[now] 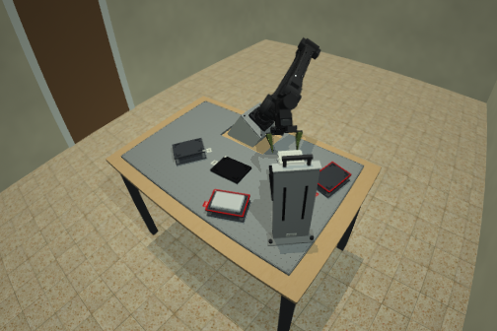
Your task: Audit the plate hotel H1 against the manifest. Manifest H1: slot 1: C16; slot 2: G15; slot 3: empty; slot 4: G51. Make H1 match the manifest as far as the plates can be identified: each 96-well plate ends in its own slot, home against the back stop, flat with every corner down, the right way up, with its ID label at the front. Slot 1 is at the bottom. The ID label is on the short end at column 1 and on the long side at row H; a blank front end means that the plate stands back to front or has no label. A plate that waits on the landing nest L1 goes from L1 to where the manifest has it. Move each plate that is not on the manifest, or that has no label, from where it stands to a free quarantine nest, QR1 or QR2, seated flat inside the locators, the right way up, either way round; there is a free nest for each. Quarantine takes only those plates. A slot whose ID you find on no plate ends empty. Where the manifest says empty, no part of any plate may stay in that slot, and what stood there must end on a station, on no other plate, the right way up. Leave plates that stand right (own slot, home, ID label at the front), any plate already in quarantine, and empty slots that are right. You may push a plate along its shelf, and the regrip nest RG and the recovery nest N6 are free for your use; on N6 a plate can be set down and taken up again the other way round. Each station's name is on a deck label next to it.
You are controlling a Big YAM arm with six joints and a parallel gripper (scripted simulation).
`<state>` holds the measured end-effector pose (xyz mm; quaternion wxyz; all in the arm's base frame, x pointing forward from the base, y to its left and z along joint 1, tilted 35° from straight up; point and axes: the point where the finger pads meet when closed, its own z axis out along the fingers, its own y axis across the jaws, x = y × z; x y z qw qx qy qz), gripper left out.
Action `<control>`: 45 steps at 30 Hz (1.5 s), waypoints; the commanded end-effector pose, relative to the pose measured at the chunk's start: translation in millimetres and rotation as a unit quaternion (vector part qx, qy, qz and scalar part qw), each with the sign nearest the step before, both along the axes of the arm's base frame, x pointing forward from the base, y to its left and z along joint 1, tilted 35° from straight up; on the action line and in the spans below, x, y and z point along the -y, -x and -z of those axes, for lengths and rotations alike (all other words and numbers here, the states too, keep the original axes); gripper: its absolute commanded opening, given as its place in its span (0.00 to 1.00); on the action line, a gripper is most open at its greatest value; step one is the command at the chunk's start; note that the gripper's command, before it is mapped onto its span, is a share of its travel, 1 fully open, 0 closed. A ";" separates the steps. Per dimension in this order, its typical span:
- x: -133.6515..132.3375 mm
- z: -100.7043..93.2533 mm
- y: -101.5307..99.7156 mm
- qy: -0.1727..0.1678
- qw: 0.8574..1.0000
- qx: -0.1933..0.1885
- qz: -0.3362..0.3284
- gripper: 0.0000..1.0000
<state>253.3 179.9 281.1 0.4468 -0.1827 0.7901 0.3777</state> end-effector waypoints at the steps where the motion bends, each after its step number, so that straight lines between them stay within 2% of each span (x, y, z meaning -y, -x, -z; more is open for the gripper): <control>1: -7.3 -46.3 -7.5 -0.017 0.999 0.041 -0.004 1.00; 45: -35.1 -65.8 -49.1 -0.018 0.999 0.040 -0.004 1.00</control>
